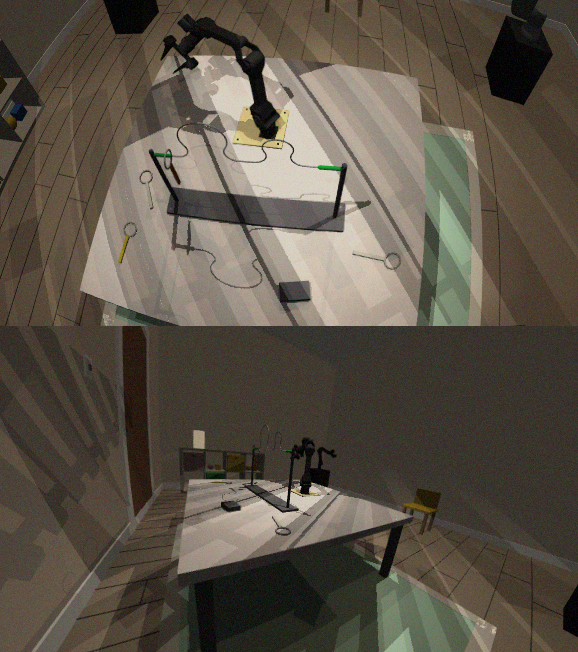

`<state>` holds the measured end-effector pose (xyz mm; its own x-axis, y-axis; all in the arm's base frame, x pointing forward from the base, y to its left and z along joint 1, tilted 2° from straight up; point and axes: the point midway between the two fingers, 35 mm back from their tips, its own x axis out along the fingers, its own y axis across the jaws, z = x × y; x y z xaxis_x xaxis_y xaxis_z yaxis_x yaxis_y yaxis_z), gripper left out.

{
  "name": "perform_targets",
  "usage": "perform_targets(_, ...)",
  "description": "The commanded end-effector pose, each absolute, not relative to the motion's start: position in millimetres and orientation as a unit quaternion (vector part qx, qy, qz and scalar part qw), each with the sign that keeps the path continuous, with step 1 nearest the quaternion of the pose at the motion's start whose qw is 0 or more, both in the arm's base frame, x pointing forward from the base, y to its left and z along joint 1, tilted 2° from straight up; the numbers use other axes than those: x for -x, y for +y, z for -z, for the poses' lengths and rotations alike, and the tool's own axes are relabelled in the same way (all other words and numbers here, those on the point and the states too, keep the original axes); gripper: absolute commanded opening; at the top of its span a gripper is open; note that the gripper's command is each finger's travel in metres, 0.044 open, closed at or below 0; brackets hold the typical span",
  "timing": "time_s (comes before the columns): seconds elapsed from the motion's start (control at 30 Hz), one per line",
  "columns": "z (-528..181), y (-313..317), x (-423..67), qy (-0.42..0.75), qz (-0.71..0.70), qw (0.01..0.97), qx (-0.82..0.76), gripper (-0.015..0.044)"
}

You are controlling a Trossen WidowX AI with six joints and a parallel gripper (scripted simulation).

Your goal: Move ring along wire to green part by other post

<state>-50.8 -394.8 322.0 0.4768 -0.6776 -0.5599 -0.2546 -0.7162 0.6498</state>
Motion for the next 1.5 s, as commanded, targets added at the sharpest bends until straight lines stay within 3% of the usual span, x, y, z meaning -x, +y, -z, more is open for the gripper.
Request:
perform_targets(0.0,-321,-396,50,-0.281,0.426,0.253,-0.822,0.0374)
perform_targets(0.27,-284,-434,-3,-0.181,0.398,0.464,-0.77,0.0164)
perform_targets(0.57,-236,-444,-83,-0.074,0.322,0.693,-0.64,0.016)
perform_targets(0.9,-184,-402,-170,0.006,0.194,0.883,-0.427,0.016)
perform_targets(1.2,-146,-323,-228,0.03,0.057,0.979,-0.193,0.016)
perform_targets(1.47,-125,-238,-253,0.013,-0.058,0.998,0.008,0.016)
